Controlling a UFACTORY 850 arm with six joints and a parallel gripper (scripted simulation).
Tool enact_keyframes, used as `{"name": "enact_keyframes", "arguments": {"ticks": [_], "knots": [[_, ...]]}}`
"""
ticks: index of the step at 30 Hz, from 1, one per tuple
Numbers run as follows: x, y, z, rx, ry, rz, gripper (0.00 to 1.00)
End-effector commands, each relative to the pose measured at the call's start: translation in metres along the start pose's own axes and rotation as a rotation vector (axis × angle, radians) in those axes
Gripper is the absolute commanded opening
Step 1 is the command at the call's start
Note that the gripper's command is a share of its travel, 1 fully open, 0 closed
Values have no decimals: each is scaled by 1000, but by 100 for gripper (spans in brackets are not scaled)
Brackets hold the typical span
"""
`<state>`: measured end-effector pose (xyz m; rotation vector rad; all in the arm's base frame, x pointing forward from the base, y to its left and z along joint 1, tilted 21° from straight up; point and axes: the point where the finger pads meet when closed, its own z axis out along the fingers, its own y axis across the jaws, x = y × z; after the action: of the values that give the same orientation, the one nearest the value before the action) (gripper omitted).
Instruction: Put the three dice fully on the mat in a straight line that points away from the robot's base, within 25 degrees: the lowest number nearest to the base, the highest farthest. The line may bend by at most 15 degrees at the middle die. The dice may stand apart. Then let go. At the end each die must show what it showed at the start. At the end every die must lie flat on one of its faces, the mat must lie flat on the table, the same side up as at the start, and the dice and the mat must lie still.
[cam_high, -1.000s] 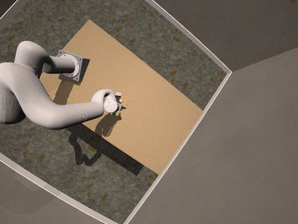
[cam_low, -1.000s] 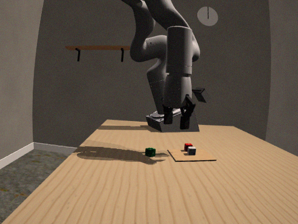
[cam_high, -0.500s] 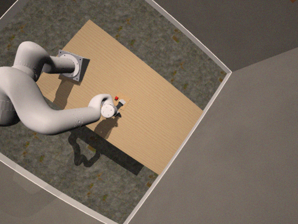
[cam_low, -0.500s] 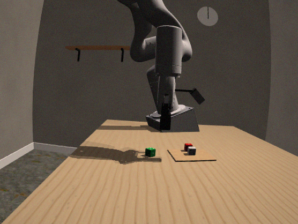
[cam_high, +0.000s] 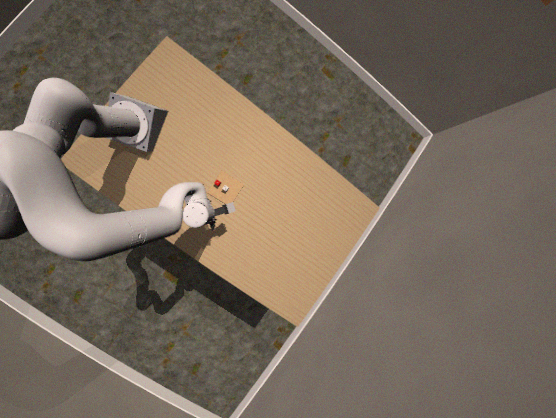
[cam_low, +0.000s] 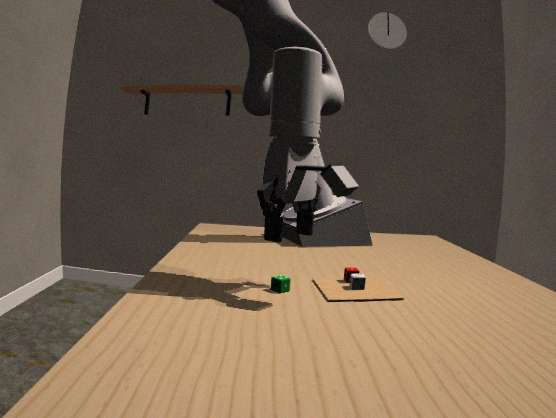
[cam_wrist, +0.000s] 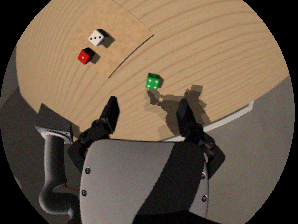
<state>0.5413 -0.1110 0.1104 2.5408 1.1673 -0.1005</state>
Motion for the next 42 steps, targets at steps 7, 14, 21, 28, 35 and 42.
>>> {"name": "enact_keyframes", "arguments": {"ticks": [7, 14, 21, 28, 35, 42], "knots": [[-7, 7, 0, -21, 1, 168, 100], [-7, 7, 0, -21, 1, 174, 42], [-7, 7, 0, -21, 1, 174, 42], [-7, 7, 0, -21, 1, 174, 42], [-7, 7, 0, -21, 1, 174, 42], [-7, 7, 0, -21, 1, 174, 42]]}}
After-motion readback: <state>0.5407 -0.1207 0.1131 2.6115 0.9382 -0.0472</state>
